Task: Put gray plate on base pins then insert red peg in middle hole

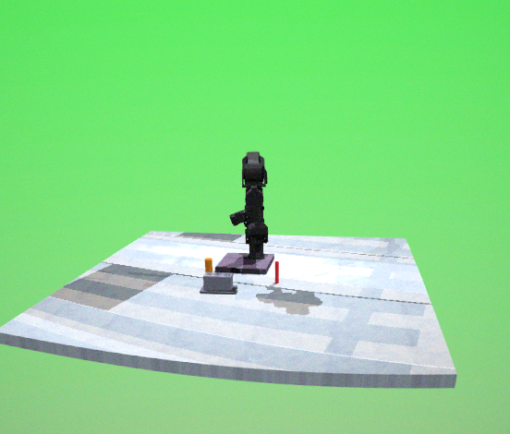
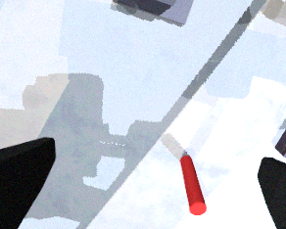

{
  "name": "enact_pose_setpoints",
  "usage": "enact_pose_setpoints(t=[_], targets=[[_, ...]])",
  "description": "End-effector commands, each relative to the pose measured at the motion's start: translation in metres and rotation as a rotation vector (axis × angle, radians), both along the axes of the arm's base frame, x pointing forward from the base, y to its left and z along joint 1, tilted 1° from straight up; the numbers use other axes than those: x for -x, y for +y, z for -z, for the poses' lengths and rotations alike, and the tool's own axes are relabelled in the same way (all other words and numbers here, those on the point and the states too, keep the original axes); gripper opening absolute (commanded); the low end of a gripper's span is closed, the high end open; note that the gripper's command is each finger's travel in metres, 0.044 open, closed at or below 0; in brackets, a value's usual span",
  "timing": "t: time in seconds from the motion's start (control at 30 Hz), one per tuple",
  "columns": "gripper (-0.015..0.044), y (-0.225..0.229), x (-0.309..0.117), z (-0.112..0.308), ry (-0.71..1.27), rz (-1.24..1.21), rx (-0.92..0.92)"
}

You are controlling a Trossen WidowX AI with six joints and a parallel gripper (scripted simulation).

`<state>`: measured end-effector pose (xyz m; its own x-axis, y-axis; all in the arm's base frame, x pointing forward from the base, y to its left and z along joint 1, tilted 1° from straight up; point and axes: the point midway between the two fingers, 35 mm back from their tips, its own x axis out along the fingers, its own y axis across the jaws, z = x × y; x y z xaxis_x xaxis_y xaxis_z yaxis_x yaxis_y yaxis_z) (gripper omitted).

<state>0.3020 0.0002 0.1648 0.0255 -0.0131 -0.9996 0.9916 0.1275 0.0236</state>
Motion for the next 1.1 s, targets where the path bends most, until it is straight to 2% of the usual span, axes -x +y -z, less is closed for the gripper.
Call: enact_pose_setpoints(t=[0.0,0.17,0.27,0.4,0.6,1.07], targets=[[0.0440,0.041,0.024,0.000,-0.004,-0.079,0.000],[0.0440,0.079,0.053,0.004,-0.001,-0.172,-0.001],[0.0440,0.079,0.053,0.006,-0.001,-0.172,-0.001],[0.0440,0.076,0.051,0.035,-0.002,-0.172,-0.001],[0.0440,0.075,0.051,0.051,-0.002,-0.172,-0.001],[0.0440,0.075,0.049,0.069,-0.002,-0.172,0.000]])
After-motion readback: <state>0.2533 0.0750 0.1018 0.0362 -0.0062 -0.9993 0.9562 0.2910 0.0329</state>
